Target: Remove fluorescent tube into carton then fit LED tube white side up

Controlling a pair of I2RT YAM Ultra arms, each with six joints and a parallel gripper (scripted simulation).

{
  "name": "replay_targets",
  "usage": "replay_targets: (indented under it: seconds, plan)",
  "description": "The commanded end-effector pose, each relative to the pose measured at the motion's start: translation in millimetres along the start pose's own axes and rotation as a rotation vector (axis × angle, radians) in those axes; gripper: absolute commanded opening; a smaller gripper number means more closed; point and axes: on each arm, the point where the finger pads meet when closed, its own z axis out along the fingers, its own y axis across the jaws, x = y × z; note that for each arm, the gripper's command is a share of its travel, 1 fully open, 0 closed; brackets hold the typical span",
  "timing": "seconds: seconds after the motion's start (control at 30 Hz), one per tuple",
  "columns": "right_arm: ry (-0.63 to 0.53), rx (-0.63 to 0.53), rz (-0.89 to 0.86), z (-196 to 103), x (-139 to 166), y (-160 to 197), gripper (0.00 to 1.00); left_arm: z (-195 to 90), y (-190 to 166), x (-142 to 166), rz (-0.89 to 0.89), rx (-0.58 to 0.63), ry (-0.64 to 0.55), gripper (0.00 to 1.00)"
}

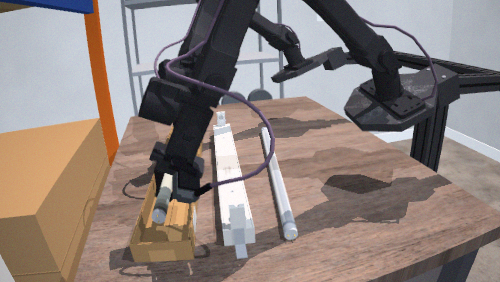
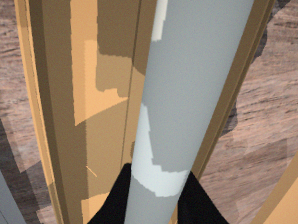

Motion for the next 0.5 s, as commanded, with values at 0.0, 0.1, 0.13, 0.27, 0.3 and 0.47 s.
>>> replay_targets:
  seconds: [0.0,0.1,0.13,0.27,0.3,0.47]
  plan:
    - [-0.057,0.044,0.022,-23.4,-17.5,-23.7,0.11,-5.5,-7.1,-3.9,-0.002,0.018,-0.008,0.11]
    - [-0.031,0.029,0.019,2.6,-7.9,-15.5,0.11,5.6,-7.0,-6.8,-0.002,0.031,-0.009,0.11]
    - [-0.033,0.028,0.015,2.1,-9.1,-13.5,0.11,4.5,-13.0,-3.4,0.001,0.044,-0.005,0.11]
    - [-0.037,0.033,0.016,3.7,-10.7,-14.6,0.11,7.6,-14.1,-6.2,0.000,0.050,-0.006,0.11]
    - [-0.029,0.030,0.024,8.5,-5.3,-15.4,0.11,8.7,-14.8,-0.1,0.009,0.051,0.002,0.11]
    - [-0.045,0.037,0.010,5.2,-15.8,-12.1,0.11,13.1,-11.7,-5.3,0.003,0.048,-0.016,0.11]
